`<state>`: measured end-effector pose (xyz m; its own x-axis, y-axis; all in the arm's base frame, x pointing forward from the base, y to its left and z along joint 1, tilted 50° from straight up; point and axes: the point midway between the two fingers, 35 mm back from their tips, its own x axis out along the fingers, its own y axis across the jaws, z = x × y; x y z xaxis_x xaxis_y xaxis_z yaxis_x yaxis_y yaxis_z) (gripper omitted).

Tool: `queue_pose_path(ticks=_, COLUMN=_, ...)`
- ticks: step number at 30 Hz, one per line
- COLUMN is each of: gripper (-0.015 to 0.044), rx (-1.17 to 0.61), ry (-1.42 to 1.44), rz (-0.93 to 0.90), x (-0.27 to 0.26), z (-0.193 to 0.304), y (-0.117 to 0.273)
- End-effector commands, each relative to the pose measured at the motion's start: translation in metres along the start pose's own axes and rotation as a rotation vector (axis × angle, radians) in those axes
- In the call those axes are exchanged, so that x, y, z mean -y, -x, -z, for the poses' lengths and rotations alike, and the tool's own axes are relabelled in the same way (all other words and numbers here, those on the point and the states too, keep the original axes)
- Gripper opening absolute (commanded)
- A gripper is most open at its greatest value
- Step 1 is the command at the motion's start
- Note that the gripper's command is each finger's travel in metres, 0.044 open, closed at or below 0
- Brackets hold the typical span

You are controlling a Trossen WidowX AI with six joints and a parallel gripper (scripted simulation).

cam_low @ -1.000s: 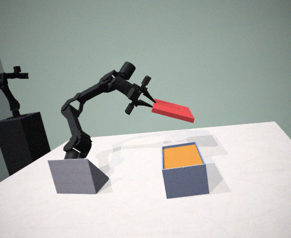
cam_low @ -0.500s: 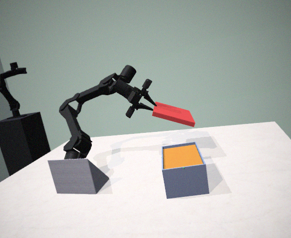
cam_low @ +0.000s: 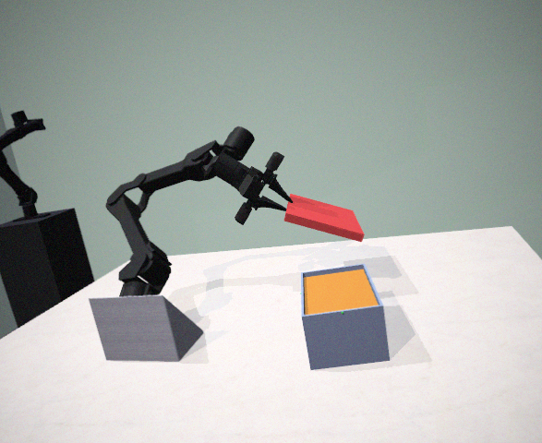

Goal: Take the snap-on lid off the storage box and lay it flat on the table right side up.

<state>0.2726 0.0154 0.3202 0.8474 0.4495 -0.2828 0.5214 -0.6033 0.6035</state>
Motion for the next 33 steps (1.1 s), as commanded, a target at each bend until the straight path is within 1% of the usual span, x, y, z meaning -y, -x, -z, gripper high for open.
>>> queue_pose_path(ticks=1, gripper=0.0000, rx=0.001, ry=0.005, rz=-0.015, x=0.001, z=0.002, y=0.000)
queue_pose_path(ticks=33, gripper=0.0000, rx=-0.001, ry=0.005, rz=-0.017, x=0.020, z=0.002, y=-0.016)
